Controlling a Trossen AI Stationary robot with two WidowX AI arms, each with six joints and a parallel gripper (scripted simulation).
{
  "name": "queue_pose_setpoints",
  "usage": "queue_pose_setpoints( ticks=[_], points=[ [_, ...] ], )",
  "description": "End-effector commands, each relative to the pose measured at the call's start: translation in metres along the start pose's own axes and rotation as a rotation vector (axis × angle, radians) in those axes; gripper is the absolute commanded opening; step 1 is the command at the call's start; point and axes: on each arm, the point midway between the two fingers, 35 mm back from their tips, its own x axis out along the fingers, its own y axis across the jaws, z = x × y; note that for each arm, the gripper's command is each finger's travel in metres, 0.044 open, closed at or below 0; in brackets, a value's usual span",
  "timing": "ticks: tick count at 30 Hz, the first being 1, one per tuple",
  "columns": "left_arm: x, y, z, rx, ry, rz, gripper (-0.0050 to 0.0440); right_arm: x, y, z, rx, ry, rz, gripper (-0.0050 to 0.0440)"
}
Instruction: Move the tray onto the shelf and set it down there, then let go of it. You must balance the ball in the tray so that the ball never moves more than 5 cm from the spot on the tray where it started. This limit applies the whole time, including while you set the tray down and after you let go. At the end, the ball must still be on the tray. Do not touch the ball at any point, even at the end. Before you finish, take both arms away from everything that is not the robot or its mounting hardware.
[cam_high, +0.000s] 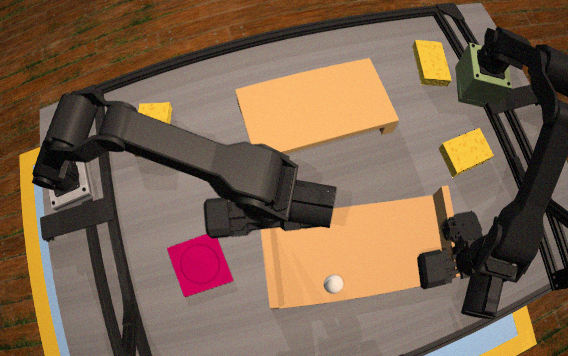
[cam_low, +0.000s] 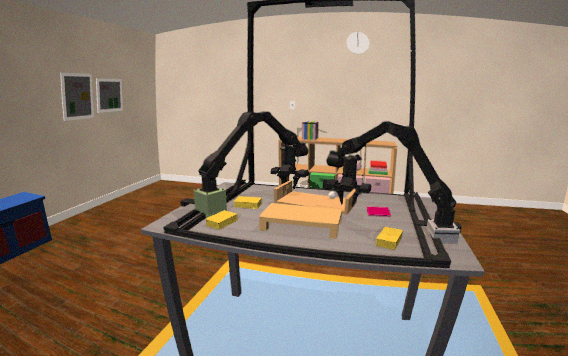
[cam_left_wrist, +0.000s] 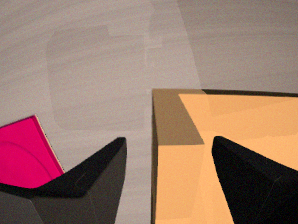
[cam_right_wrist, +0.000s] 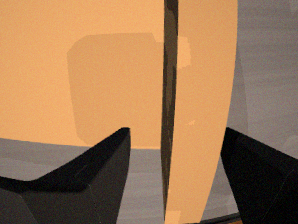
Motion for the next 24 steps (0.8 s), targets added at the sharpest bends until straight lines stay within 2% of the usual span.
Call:
queue_pose_setpoints(
  ticks=[1, 2, 4, 8, 24],
  points=[
    [0.0043, 0.0012, 0.0003, 0.004, -0.001, 0.010, 0.0136, 0.0025, -0.0007, 0.0002, 0.003, -0.002, -0.005, 0.0136],
    [0.0043, 0.0012, 0.0003, 0.004, -0.001, 0.010, 0.0112, 0.0025, -0.0007, 0.0002, 0.003, -0.002, -0.005, 0.0112],
    [0.0043, 0.0012, 0.0003, 0.004, -0.001, 0.010, 0.0112, 0.0025, -0.0007, 0.0002, 0.003, -0.002, -0.005, 0.0112],
    [0.0043, 0.0012, 0.0003, 0.004, -0.001, 0.010, 0.0020, 0.0025, -0.0007, 0.0002, 0.003, -0.002, -0.005, 0.0020],
    [0.0043, 0.0012, 0.0003, 0.004, -0.001, 0.010, 0.0020, 0.0025, -0.0007, 0.0002, 0.003, -0.002, -0.005, 0.0020]
  ],
)
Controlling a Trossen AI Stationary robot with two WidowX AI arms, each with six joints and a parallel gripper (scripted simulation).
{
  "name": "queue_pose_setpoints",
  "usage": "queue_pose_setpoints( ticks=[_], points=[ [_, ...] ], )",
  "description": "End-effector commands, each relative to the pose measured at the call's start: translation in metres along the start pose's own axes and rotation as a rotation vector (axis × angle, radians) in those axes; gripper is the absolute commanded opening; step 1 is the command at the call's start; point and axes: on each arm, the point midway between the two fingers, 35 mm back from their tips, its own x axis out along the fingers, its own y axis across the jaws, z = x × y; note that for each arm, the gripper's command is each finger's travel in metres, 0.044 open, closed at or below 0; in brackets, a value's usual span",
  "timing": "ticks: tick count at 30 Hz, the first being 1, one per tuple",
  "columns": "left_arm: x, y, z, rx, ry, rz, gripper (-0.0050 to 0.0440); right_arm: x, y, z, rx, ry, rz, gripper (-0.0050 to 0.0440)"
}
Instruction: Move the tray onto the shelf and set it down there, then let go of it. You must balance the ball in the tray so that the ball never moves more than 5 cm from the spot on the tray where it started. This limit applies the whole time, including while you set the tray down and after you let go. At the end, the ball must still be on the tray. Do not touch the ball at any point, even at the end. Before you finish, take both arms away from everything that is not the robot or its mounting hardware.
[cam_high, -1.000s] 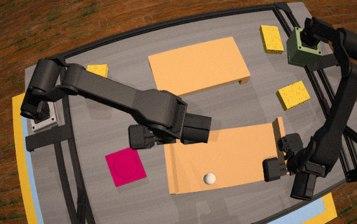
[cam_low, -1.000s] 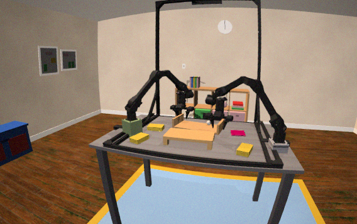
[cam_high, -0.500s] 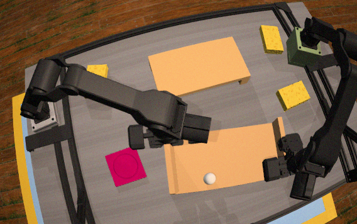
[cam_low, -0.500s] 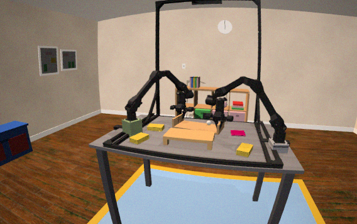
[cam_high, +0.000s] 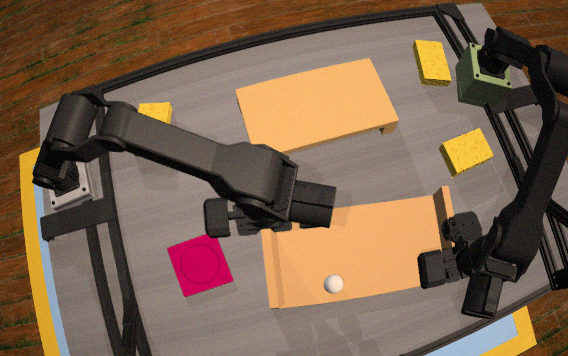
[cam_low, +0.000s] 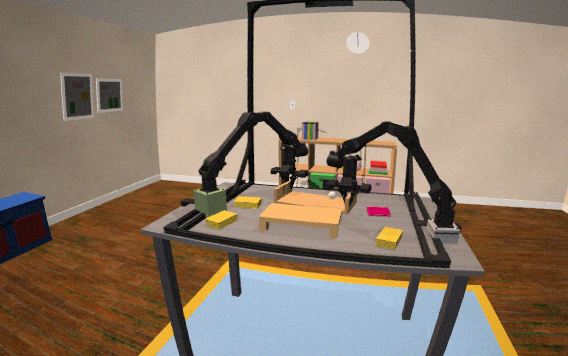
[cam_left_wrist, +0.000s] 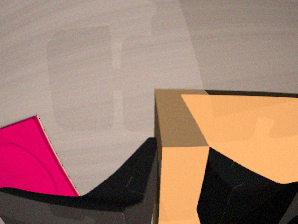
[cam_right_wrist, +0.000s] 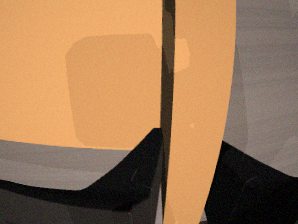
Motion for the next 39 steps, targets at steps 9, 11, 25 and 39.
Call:
queue_pose_setpoints(
  ticks=[9, 11, 25, 39],
  points=[
    [-0.002, 0.000, 0.000, 0.001, -0.002, 0.004, 0.0020, -0.003, 0.000, 0.000, 0.001, -0.001, 0.000, 0.0020],
    [-0.002, 0.000, 0.000, 0.001, -0.002, 0.004, 0.0020, -0.003, 0.000, 0.000, 0.001, -0.001, 0.000, 0.0020],
    [-0.007, 0.000, 0.000, 0.002, 0.001, 0.004, 0.0020, -0.009, 0.000, 0.000, 0.001, 0.002, 0.000, 0.0020],
    [-0.012, 0.000, 0.001, 0.002, 0.006, 0.004, 0.0020, -0.015, 0.000, 0.000, 0.001, 0.008, -0.001, 0.0020]
  ],
)
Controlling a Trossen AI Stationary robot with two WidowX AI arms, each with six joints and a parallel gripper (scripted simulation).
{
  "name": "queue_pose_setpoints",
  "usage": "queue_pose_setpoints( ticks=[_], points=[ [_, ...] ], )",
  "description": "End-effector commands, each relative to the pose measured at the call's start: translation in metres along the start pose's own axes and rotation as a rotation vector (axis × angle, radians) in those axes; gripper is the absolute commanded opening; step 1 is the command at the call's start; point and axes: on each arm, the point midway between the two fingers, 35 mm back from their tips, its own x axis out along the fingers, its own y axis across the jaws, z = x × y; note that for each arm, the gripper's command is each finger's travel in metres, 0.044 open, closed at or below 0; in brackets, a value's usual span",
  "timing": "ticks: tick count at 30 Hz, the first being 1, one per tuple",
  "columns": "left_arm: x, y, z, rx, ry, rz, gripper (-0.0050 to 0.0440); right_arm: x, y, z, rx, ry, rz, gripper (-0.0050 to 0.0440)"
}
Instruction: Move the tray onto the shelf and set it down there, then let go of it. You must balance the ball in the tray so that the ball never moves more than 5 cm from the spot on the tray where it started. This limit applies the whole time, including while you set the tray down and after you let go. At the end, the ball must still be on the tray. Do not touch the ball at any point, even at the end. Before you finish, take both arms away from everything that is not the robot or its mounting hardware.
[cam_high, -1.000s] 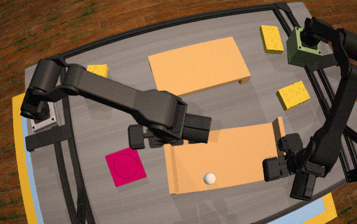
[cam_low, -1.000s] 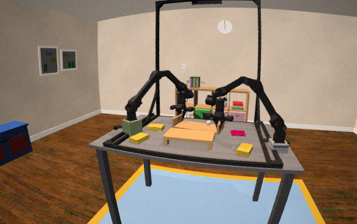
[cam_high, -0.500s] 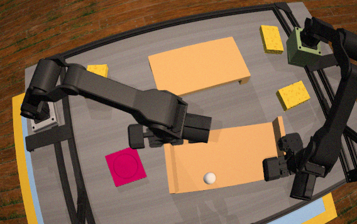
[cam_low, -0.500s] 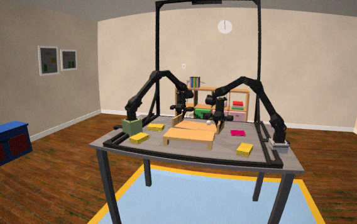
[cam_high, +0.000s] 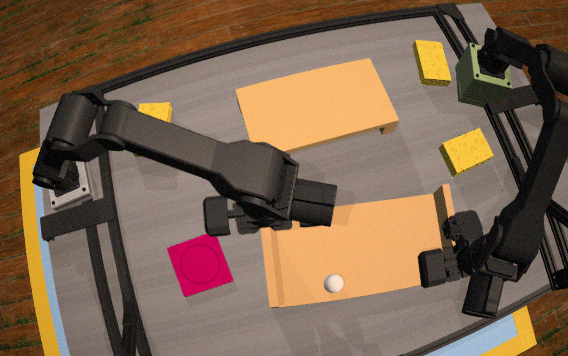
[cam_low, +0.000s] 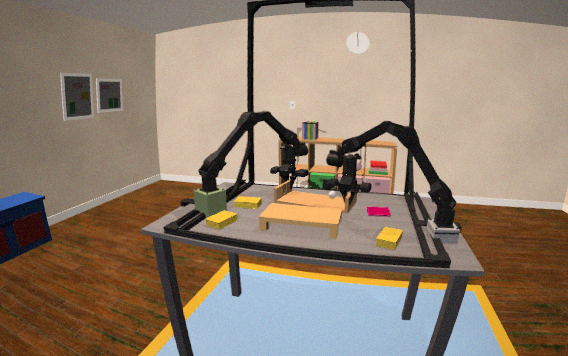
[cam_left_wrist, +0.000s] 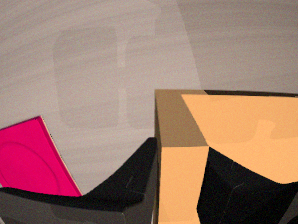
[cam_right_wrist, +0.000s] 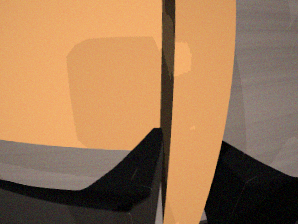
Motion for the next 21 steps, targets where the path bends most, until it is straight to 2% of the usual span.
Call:
queue_pose_setpoints(
  ticks=[1, 21],
  points=[
    [-0.0082, 0.0001, -0.0008, 0.001, 0.016, -0.002, 0.0020, -0.0130, 0.0001, -0.0011, 0.001, 0.018, -0.001, 0.0020],
    [-0.0137, 0.0002, -0.0006, 0.001, 0.019, -0.003, 0.0020, -0.0193, 0.0001, -0.0009, 0.001, 0.021, -0.002, 0.0020]
  ],
)
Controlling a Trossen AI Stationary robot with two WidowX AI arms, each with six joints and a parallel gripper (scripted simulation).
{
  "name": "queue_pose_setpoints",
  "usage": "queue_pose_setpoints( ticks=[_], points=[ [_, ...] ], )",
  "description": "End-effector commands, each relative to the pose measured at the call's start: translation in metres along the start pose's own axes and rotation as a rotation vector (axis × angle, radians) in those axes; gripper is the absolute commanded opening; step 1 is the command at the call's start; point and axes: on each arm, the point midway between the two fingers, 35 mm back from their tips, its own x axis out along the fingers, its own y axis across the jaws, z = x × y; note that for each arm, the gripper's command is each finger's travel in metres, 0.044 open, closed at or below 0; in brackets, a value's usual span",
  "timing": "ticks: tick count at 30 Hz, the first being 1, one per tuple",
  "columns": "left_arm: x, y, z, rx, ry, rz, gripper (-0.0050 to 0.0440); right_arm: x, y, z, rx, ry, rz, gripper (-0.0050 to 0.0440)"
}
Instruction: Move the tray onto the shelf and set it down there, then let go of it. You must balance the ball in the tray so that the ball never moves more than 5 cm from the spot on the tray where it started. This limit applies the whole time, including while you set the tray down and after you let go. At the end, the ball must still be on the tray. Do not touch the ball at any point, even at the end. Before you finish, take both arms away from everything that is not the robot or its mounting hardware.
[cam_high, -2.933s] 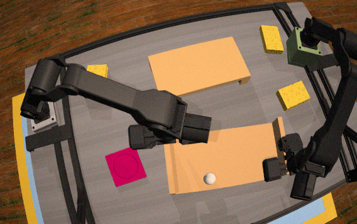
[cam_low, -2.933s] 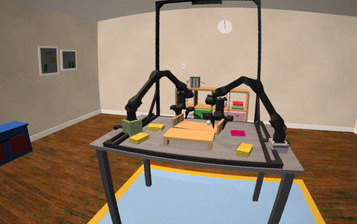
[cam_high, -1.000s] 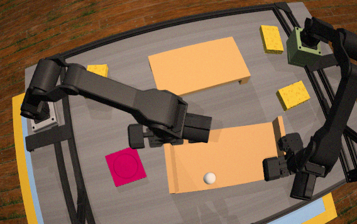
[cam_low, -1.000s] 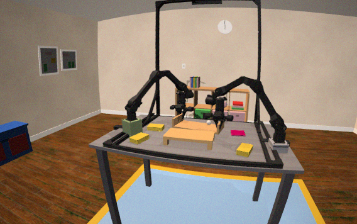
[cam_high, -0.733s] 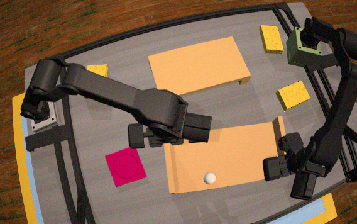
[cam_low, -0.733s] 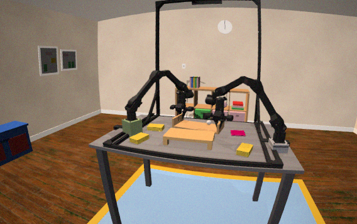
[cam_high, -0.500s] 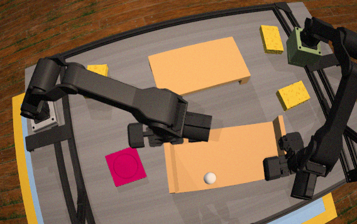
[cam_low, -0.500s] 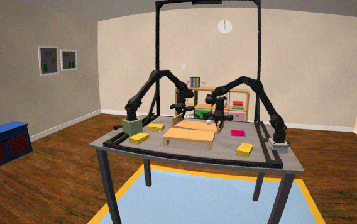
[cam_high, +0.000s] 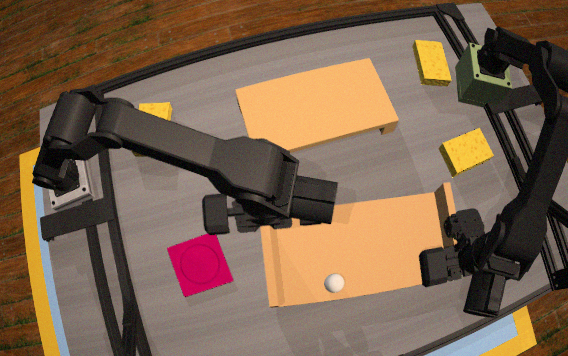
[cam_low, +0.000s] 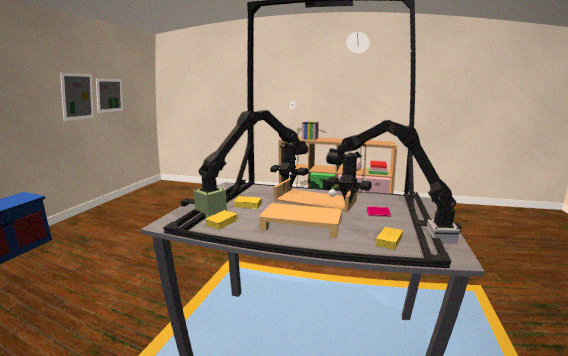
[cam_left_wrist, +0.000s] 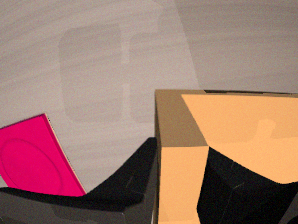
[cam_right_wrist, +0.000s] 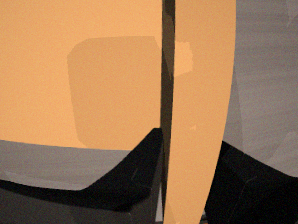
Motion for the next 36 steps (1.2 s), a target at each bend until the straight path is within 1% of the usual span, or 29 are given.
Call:
queue_pose_setpoints(
  ticks=[1, 9, 12, 14, 24, 36],
  points=[
    [-0.007, 0.000, -0.002, 0.001, 0.015, -0.004, 0.0020, -0.012, 0.000, -0.002, 0.000, 0.018, -0.001, 0.0020],
    [-0.007, 0.000, -0.002, 0.001, 0.015, -0.004, 0.0020, -0.012, 0.000, -0.002, 0.000, 0.018, -0.001, 0.0020],
    [-0.009, 0.000, -0.002, 0.001, 0.015, -0.004, 0.0020, -0.016, 0.000, -0.002, 0.000, 0.018, -0.001, 0.0020],
    [-0.012, 0.000, -0.002, 0.001, 0.015, -0.004, 0.0020, -0.016, 0.000, -0.002, 0.000, 0.018, -0.001, 0.0020],
    [-0.012, 0.000, -0.002, 0.001, 0.015, -0.004, 0.0020, -0.016, 0.000, -0.002, 0.000, 0.018, -0.001, 0.0020],
    [-0.019, 0.000, -0.002, 0.001, 0.015, -0.003, 0.0020, -0.023, 0.000, -0.002, 0.000, 0.018, 0.000, 0.0020]
  ],
)
